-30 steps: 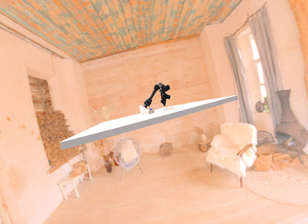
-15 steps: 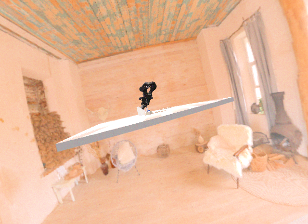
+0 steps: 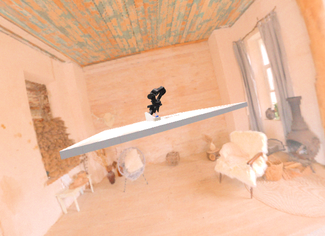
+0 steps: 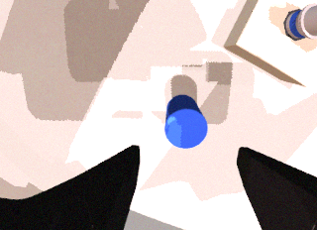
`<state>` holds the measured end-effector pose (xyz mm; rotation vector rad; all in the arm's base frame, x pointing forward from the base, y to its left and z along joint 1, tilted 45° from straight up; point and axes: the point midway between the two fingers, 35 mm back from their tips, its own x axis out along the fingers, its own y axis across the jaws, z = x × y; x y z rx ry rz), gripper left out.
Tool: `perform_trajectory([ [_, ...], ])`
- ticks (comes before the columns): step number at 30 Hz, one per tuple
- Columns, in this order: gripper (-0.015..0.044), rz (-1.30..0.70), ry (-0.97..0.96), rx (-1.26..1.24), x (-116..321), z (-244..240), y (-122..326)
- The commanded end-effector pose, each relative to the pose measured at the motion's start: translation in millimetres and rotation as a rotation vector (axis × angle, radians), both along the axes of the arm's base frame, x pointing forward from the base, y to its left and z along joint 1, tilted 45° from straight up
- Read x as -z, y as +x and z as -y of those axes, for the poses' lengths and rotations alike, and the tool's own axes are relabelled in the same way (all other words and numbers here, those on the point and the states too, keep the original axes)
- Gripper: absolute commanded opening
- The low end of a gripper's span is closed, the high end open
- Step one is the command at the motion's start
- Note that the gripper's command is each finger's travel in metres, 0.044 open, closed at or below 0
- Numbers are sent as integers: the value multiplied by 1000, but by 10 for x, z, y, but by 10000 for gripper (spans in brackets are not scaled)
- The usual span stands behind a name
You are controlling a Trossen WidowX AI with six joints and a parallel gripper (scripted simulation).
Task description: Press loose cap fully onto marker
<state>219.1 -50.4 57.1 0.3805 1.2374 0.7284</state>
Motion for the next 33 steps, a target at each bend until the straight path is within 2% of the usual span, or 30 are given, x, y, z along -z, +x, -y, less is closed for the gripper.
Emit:
perform_trajectory([
  [1, 252, 3, 2, 7, 62, -58, 18],
  [33, 252, 4, 3, 8, 434, -401, 106],
])
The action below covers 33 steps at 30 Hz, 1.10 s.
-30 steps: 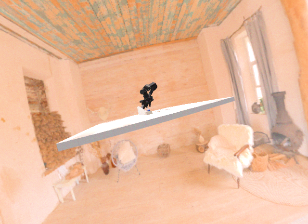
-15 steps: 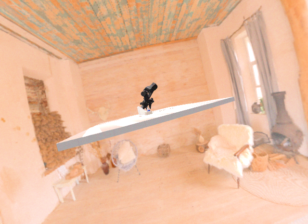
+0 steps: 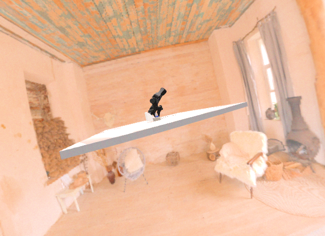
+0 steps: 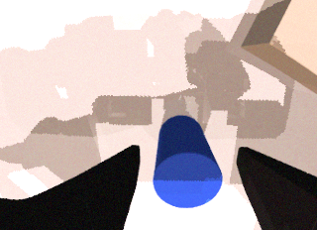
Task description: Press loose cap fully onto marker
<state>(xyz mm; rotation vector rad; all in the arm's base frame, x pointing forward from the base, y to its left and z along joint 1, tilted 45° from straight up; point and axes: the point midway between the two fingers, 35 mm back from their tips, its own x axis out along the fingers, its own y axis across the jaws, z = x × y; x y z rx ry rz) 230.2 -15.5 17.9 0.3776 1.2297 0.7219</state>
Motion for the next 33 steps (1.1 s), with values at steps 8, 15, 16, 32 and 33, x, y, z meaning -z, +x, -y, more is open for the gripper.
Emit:
perform_trajectory([
  [8, 252, -4, 9, 2, 119, -135, 4],
  [15, 133, -4, 9, 2, 121, -137, 1],
  [16, 127, -4, 9, 2, 121, -137, 1],
  [32, 0, -5, 5, 3, -22, 29, -16],
  [33, 0, -5, 4, 3, -40, 48, -19],
])
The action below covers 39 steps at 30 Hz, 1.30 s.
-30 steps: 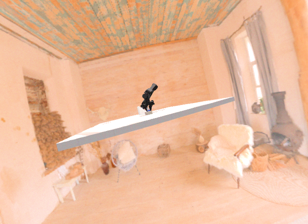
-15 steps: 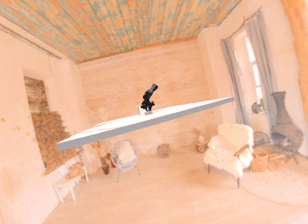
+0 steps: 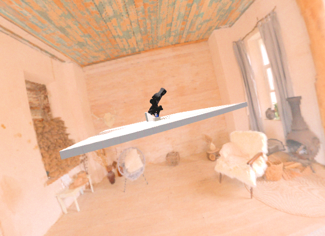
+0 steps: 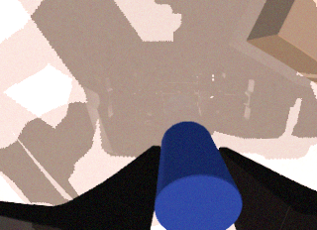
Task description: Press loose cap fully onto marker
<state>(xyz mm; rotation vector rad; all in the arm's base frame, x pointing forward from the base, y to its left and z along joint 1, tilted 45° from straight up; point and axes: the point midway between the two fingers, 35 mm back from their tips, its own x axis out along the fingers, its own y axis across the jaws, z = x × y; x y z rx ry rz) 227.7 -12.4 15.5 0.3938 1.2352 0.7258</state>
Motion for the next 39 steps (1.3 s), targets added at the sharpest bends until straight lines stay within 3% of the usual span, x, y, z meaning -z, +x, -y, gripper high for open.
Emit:
perform_trajectory([
  [1, 0, 6, -8, 0, -83, 98, 2],
  [16, 0, 6, -6, -1, -329, 321, -65],
  [39, 0, 11, -10, 2, -403, 680, 327],
])
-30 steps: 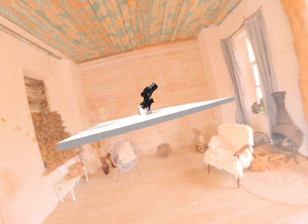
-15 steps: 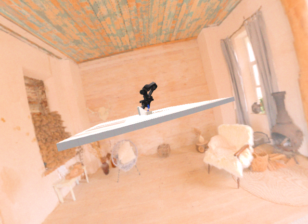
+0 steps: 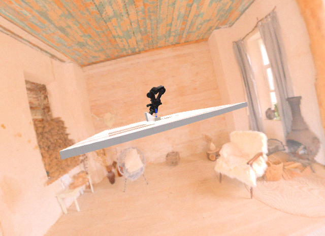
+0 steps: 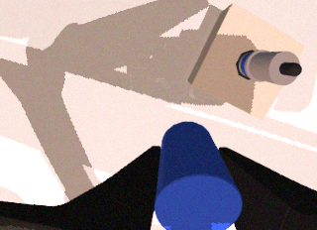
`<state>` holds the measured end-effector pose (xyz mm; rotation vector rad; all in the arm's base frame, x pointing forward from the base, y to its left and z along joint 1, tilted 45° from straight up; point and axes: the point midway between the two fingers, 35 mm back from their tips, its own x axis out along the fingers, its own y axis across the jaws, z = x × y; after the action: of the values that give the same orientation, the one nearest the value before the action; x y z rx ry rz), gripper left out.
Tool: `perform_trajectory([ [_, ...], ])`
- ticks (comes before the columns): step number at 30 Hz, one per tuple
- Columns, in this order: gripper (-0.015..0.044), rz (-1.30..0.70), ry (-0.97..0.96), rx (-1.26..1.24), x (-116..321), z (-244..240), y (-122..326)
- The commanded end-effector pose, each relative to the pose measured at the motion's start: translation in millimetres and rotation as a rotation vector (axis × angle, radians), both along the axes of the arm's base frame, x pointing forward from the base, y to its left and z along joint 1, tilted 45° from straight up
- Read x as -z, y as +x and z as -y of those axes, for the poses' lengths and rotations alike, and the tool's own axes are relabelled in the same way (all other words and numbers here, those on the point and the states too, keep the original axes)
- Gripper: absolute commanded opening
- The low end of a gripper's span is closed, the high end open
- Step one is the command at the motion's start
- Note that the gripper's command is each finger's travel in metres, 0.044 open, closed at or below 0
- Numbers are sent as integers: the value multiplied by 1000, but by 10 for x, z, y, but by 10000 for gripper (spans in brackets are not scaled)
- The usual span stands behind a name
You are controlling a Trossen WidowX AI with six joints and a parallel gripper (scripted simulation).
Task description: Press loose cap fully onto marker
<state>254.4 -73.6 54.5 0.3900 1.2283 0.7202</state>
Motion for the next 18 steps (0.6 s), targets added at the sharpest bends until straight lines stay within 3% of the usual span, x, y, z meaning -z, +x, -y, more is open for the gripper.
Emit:
perform_trajectory([
  [1, 0, 4, -6, -3, -15, 83, 77],
  [18, 0, 4, -7, -4, -39, 335, 341],
])
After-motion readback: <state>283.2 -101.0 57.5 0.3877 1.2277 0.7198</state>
